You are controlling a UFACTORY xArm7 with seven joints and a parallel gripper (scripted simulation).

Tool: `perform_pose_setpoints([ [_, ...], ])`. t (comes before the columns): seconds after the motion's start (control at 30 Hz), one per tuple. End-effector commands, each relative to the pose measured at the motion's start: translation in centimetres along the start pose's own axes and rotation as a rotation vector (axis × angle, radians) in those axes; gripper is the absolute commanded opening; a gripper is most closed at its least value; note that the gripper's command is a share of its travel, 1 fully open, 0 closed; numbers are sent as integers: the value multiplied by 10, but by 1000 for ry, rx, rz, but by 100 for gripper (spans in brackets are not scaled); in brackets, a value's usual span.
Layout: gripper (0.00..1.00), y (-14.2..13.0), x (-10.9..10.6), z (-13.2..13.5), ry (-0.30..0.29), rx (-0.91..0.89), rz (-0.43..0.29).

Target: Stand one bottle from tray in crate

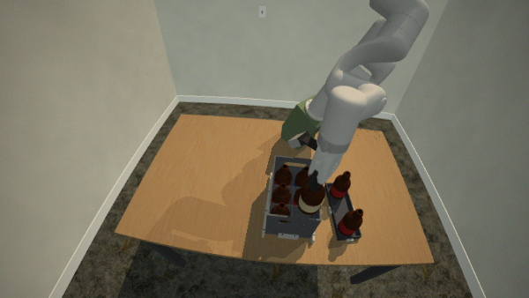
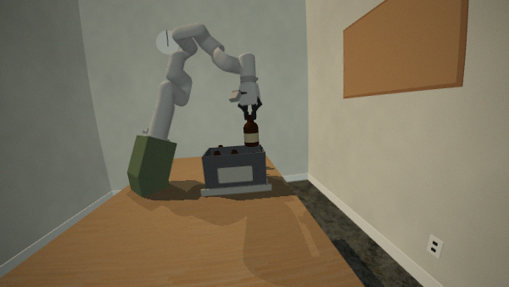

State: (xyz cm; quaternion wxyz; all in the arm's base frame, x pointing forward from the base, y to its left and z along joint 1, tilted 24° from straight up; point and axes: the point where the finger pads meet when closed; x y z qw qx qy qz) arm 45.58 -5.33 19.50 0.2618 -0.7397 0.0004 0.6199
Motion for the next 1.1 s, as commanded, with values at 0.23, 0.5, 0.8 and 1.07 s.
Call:
perform_pose_setpoints([
  [0.23, 0, 0, 7, -2, 5, 0, 0],
  [0.5, 0, 1, 17, -2, 5, 0, 0],
  [0.8, 0, 1, 24, -2, 5, 0, 0],
  [1.07, 0, 1, 29, -2, 5, 0, 0],
])
Point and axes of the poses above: the point where the finger pads meet when closed, its own x axis out along the fingers, its own z axis across the jaws, y = z × x, and after that the axes turned 10 degrees about -x, right-handed
